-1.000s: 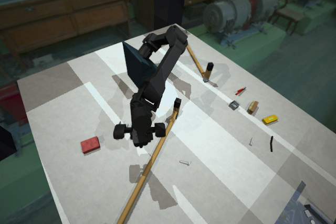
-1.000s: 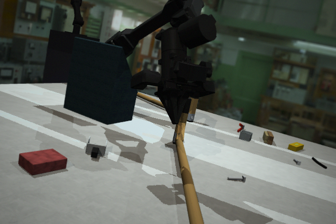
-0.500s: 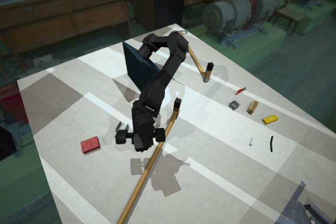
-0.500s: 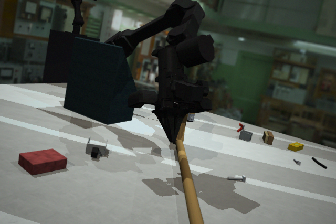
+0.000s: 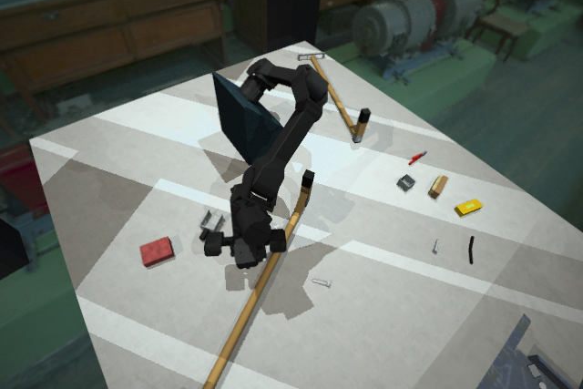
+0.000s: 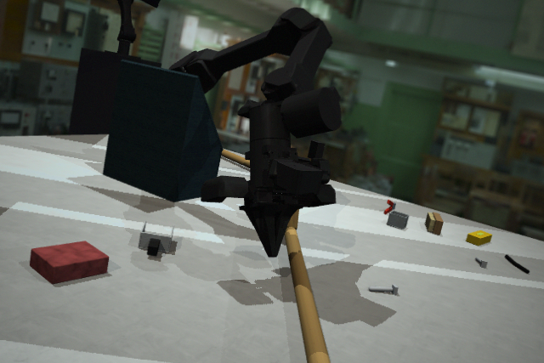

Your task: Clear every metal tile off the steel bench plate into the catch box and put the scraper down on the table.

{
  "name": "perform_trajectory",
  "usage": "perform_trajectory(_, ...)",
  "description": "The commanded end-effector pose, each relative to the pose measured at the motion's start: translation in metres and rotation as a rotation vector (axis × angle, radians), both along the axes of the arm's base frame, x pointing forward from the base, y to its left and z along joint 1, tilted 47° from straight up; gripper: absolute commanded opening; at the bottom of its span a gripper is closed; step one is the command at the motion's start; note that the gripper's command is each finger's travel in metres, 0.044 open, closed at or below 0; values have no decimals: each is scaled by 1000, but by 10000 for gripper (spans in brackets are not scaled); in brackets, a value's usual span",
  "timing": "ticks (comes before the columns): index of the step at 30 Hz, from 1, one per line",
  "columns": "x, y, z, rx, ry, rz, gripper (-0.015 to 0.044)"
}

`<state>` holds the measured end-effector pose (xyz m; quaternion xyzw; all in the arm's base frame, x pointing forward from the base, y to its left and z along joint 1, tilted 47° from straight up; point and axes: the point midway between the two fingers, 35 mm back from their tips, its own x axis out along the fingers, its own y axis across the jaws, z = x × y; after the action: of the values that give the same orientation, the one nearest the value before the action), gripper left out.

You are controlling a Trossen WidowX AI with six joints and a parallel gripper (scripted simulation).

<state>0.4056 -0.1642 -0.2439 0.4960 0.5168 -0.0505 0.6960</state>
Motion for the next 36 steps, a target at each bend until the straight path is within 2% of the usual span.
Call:
perform_trajectory(1,-5,12,-12,7,16,-5,0)
perform_trajectory(10,-6,28,-25,11,14,-5,0)
perform_trajectory(36,13,30,-20,10,14,-4,0)
